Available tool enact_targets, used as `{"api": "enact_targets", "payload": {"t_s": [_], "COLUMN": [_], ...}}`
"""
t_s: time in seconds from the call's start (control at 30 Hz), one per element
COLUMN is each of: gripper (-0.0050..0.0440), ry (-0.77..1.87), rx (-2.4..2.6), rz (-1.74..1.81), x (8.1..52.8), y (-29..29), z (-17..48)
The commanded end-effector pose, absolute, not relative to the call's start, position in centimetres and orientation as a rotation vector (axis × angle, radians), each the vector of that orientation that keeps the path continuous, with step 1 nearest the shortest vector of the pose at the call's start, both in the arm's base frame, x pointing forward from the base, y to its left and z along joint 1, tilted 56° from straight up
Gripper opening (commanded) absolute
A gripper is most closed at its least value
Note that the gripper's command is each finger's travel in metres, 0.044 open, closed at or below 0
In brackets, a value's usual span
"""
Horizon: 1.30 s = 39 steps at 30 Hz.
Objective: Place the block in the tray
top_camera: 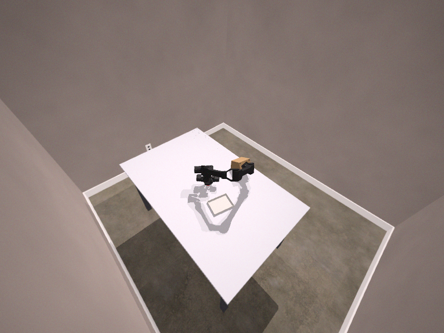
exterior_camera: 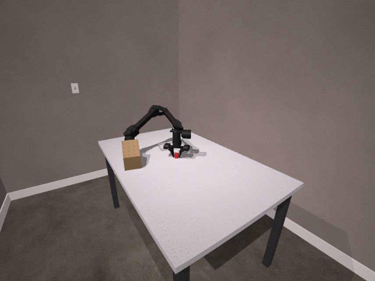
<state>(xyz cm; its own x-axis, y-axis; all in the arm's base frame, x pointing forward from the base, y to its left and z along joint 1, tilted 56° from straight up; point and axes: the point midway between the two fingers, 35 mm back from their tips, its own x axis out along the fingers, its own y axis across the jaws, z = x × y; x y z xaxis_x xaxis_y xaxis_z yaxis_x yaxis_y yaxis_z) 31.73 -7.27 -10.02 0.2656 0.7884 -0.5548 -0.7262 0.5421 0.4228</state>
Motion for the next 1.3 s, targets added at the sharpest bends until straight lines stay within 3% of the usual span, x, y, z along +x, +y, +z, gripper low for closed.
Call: {"api": "enact_targets", "payload": {"t_s": [0.0,0.2,0.23,1.27], "gripper": [0.0212,0.0212,0.0,0.0], "ry": [0.795,0.795,0.795,0.795], "rx": [0.078,0.078,0.078,0.078], "rz": [1.017,1.017,1.017,1.017], "x": [32.08,32.08,32.08,32.08], "y": [-7.54,-7.54,-7.54,-7.54], "z": [-9.64,-9.64,-9.64,-9.64]}}
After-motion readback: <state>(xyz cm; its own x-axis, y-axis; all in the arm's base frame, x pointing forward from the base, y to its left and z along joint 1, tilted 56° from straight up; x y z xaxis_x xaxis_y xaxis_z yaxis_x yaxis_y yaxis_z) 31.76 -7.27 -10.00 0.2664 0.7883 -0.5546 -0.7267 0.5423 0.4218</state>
